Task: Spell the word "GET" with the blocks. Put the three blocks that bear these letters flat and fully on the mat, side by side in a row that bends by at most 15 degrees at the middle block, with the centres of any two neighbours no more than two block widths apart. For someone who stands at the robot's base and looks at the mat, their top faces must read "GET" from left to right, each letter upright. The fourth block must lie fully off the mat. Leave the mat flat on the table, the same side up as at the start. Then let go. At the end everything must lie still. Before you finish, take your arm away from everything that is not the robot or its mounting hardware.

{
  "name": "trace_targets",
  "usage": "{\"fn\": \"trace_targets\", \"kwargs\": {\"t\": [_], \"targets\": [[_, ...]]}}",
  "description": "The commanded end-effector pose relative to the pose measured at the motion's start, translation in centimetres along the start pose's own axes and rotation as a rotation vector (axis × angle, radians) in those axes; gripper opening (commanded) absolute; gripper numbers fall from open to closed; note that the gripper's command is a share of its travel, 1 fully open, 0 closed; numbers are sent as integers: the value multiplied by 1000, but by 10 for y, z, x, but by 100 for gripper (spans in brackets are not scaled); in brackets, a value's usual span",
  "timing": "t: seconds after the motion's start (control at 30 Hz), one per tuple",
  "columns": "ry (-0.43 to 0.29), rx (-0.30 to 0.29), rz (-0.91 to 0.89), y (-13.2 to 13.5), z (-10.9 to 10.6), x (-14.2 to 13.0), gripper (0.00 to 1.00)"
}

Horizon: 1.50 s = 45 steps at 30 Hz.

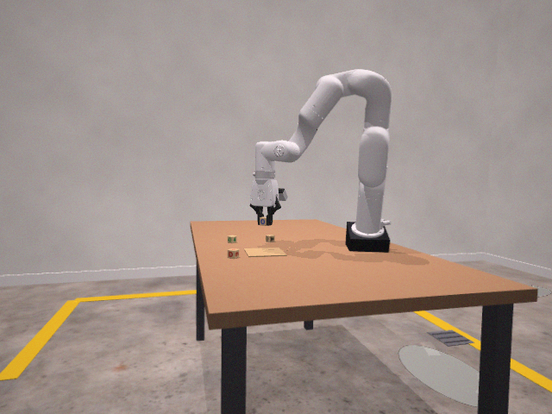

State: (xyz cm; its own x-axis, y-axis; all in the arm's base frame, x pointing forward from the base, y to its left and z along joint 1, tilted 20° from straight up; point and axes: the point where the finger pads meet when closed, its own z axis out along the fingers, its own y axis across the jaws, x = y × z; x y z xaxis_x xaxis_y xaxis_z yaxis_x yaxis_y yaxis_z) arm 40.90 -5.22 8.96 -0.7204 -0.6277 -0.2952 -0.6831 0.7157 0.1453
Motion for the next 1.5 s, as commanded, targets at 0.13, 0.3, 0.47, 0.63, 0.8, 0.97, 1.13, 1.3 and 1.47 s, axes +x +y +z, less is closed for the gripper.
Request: {"fn": "trace_targets", "kwargs": {"t": [0.13,0.3,0.47,0.63,0.8,0.97,1.13,1.3,1.47], "targets": [[-9,4,-227,-4,-1,3,27],[-9,4,-329,-6,-1,4,27],[-9,5,-438,-7,-1,5,27],[-9,5,-548,-9,-1,7,27],[-8,6,-657,-10,-1,9,27],[-8,6,-758,-11,-1,10,27],[-8,7,-868,-13,-1,12,27],[-7,7,-956,-14,-2,13,27],[-7,7,-1078,-15,-2,15,27]]}}
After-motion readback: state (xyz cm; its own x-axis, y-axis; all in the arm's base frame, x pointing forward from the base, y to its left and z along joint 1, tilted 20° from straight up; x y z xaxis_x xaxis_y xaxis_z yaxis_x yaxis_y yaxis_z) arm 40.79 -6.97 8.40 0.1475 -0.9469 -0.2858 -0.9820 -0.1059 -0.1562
